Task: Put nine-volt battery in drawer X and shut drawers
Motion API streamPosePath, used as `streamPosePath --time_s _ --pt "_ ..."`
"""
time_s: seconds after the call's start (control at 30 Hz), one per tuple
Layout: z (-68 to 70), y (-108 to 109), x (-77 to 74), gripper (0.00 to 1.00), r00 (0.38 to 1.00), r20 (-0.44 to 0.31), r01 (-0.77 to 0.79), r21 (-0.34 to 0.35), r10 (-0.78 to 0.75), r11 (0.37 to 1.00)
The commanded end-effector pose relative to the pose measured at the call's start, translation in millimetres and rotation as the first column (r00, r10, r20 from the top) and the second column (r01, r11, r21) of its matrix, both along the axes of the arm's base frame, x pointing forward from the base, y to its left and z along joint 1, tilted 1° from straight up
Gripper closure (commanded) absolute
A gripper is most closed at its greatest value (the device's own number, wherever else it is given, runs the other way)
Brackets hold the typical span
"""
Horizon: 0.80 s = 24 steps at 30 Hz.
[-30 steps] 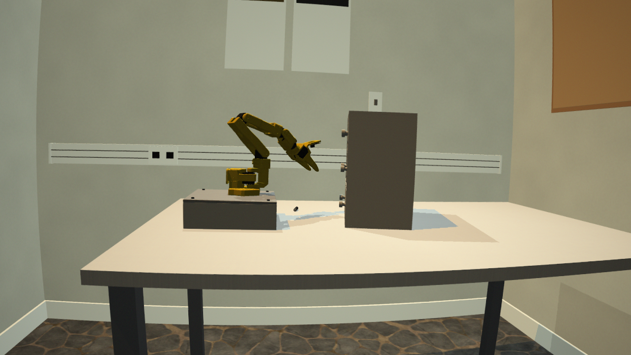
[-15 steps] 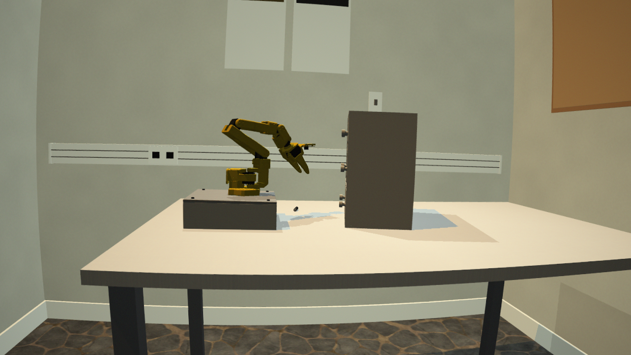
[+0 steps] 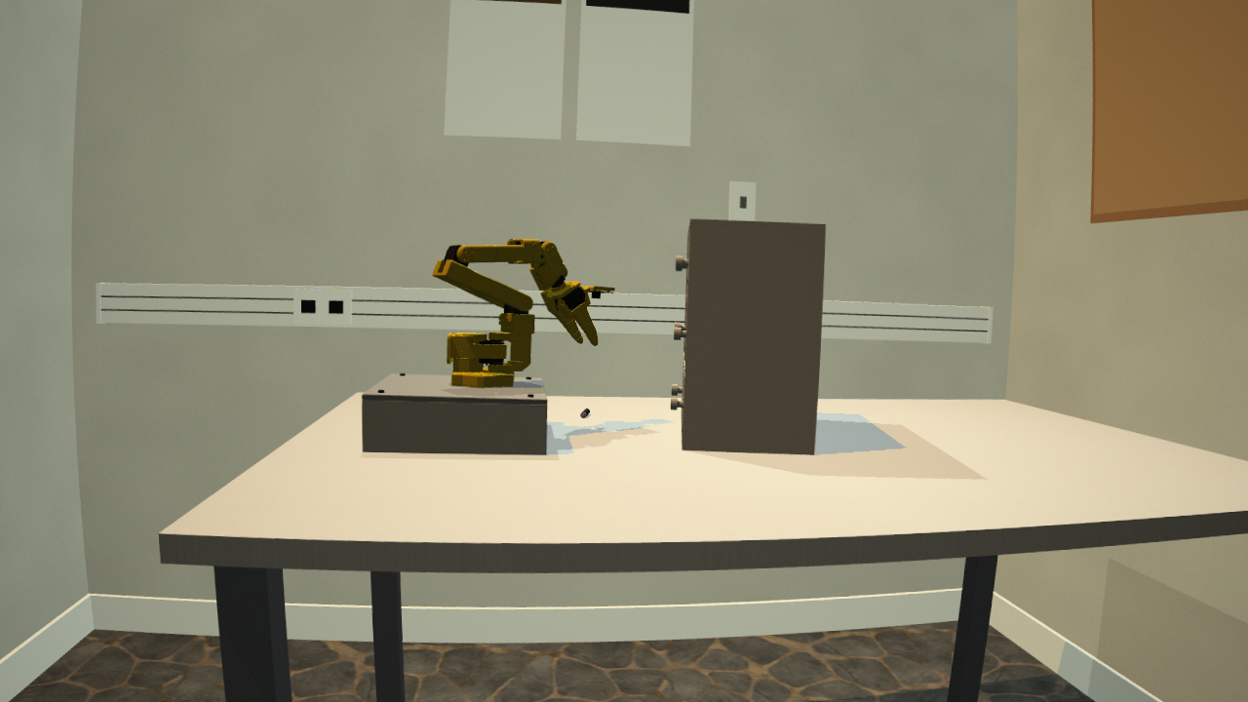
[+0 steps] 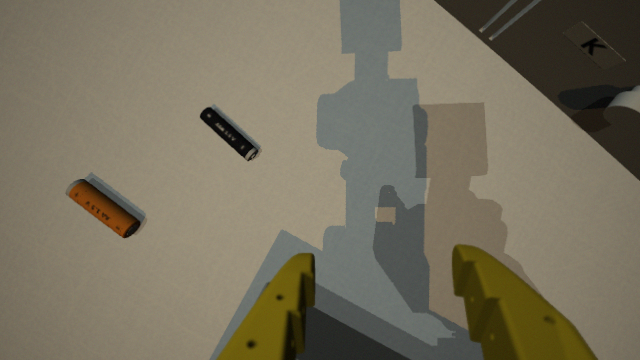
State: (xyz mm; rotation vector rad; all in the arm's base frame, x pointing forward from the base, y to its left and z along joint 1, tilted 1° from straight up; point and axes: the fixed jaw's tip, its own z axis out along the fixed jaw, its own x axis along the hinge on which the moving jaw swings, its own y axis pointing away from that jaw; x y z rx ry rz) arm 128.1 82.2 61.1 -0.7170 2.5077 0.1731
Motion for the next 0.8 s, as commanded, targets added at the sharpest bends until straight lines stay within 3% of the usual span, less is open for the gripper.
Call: streamPosePath --time_s 0.0,0.5,0.77 --pt "-2.6 -2.3 -1.9 0.79 1.0 -0.008 0.0 -0.008 0.0 1.0" --pt "-2.6 -2.3 -1.9 0.79 1.0 -0.008 0.0 -0.008 0.0 1.0" --pt "-11.0 -33.0 3.3 0.74 0.958 -0.197 0.189 -0.117 -0.209 0.975"
